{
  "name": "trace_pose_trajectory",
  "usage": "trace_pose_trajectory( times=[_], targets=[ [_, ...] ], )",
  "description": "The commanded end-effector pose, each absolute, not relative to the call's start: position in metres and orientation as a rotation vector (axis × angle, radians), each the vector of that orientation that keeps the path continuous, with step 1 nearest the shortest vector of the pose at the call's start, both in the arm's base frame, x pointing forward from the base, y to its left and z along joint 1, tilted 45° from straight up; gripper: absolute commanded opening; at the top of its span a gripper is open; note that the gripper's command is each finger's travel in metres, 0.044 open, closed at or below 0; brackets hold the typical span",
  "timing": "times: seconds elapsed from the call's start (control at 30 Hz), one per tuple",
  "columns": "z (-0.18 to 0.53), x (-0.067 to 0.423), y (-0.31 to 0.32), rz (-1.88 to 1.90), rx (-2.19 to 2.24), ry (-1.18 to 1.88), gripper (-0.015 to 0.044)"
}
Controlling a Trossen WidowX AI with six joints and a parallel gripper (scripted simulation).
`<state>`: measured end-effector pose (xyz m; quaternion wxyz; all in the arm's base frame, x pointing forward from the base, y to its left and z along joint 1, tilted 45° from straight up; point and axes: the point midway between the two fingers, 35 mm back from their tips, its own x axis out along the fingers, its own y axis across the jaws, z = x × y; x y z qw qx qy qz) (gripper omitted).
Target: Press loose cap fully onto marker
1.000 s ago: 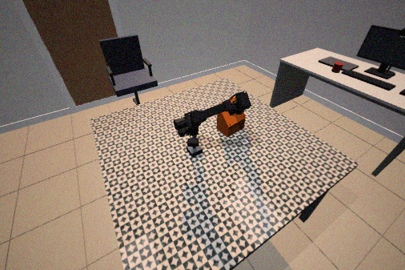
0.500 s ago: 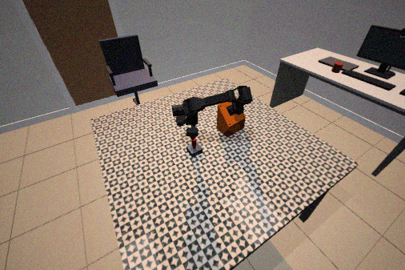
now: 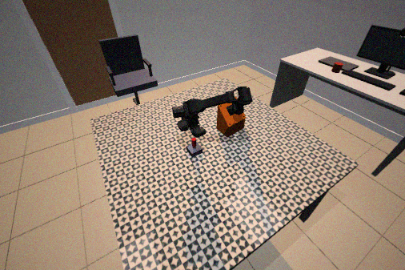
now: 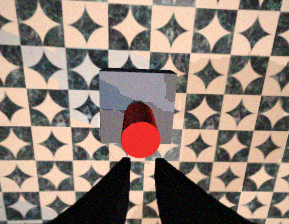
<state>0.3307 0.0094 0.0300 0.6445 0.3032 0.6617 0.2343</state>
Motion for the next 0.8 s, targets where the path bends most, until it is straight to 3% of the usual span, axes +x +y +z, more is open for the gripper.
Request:
trace_pose_trajectory(
  times=[0.0,0.77],
  targets=[
    [0.029,0.331,0.01,0.545,0.68,1.501,0.0],
    [0.015,0.331,0.024,0.545,0.681,1.5,0.0]
  ],
)
